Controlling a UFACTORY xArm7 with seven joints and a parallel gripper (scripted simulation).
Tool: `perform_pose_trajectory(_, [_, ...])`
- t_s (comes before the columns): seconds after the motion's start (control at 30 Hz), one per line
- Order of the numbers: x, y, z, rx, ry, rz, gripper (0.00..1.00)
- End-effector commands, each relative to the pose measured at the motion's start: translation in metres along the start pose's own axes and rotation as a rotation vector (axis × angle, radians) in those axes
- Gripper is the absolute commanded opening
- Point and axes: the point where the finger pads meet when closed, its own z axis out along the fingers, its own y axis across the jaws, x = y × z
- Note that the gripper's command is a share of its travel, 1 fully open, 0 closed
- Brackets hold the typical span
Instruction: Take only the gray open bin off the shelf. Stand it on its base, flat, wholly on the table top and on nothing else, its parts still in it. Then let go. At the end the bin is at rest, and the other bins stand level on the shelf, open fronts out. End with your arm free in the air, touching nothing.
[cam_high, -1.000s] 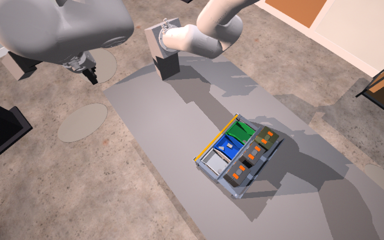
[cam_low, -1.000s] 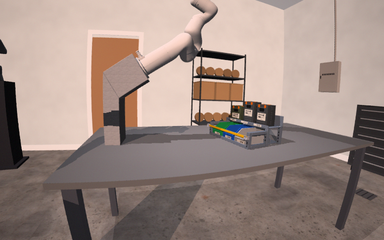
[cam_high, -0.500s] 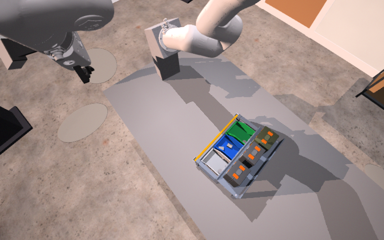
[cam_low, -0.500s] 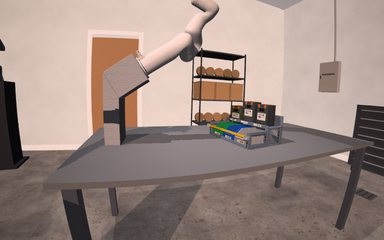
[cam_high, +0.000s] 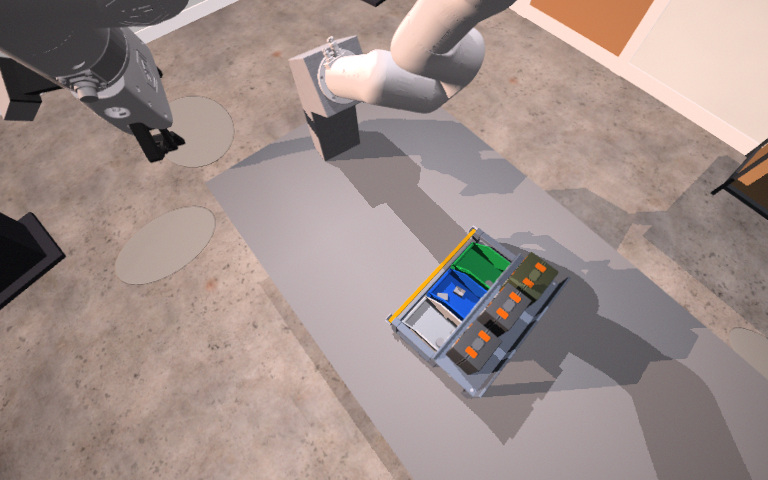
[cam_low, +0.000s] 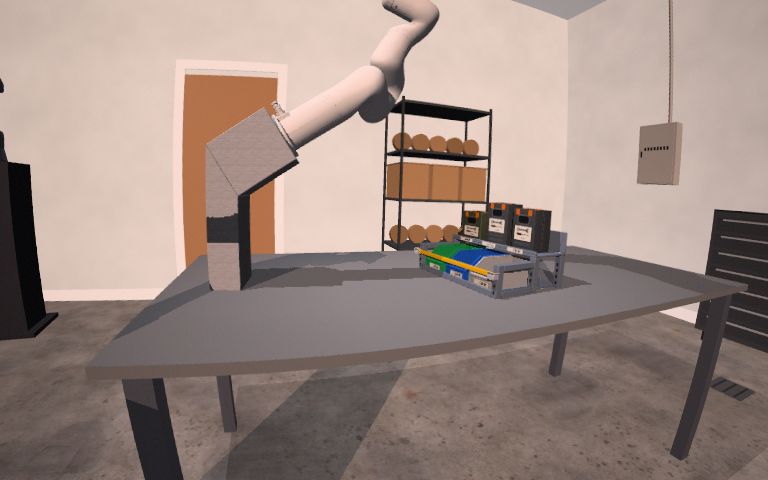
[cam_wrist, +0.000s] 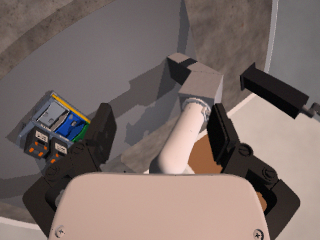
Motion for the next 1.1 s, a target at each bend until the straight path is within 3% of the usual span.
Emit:
perform_pose_trajectory(0.0, [0.0003, 0.0027, -0.0011, 0.126, -0.042, 0.113, 1.0])
perform_pose_trajectory(0.37, [0.0003, 0.0027, -0.0011, 0.126, -0.042, 0.113, 1.0])
perform_pose_trajectory(0.53, [0.0003, 0.0029, -0.001, 0.313, -0.104, 0.28, 1.0])
perform_pose_trajectory(0.93, [0.0003, 0.0029, -0.001, 0.313, -0.104, 0.28, 1.0])
perform_pose_trajectory(1.07, [0.0003, 0.0028, -0.0009, 0.458, -0.152, 0.409, 1.0])
